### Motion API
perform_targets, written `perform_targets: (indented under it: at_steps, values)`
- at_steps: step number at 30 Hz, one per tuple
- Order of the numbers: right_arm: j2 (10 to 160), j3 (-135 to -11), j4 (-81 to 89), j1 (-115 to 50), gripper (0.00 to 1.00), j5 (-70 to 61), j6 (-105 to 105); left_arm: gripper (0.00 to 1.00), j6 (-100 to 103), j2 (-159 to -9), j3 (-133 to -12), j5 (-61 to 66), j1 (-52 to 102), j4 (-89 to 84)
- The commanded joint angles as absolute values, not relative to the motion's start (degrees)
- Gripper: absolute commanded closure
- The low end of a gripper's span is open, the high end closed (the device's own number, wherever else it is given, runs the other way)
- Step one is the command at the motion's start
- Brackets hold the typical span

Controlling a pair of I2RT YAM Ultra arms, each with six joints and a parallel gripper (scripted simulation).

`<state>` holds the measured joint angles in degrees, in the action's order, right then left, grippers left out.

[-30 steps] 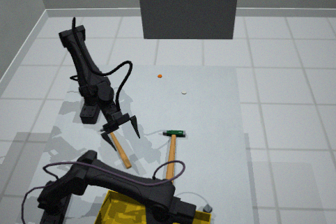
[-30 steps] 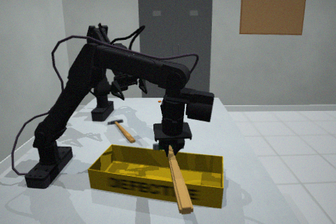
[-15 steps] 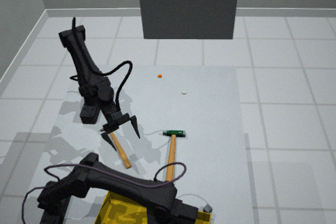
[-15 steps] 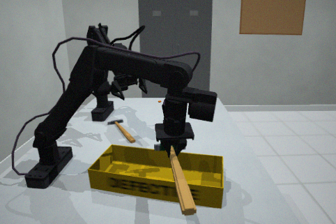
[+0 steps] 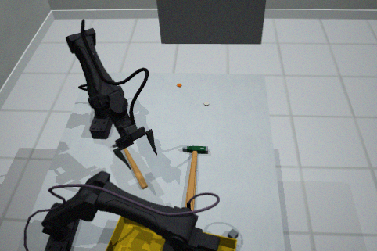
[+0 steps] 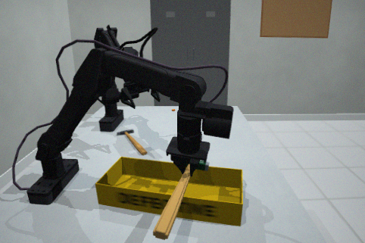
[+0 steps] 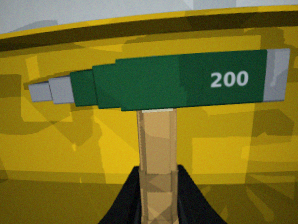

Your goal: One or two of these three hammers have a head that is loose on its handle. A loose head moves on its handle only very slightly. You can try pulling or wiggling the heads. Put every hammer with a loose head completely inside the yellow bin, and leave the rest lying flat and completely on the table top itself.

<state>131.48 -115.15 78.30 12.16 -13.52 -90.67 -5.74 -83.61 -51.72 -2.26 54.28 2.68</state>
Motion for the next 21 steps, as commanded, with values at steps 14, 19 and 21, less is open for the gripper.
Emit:
perform_targets:
  at_steps: [14,19,21]
  values:
    - [118.83,-101.37,63.72,11.58,0.87,-12.61,-53.52,0.00,-5.77,-82.19,-52.42,-2.49,54.51,3.96]
    - [116.07,-97.15,59.89,10.99,0.87,-10.90,-40.80,0.00,-5.77,-82.19,-52.42,-2.49,54.51,3.96]
    - [115.09,-95.69,58.62,10.66,0.87,-10.02,-36.18,0.00,-5.77,-82.19,-52.42,-2.49,54.51,3.96]
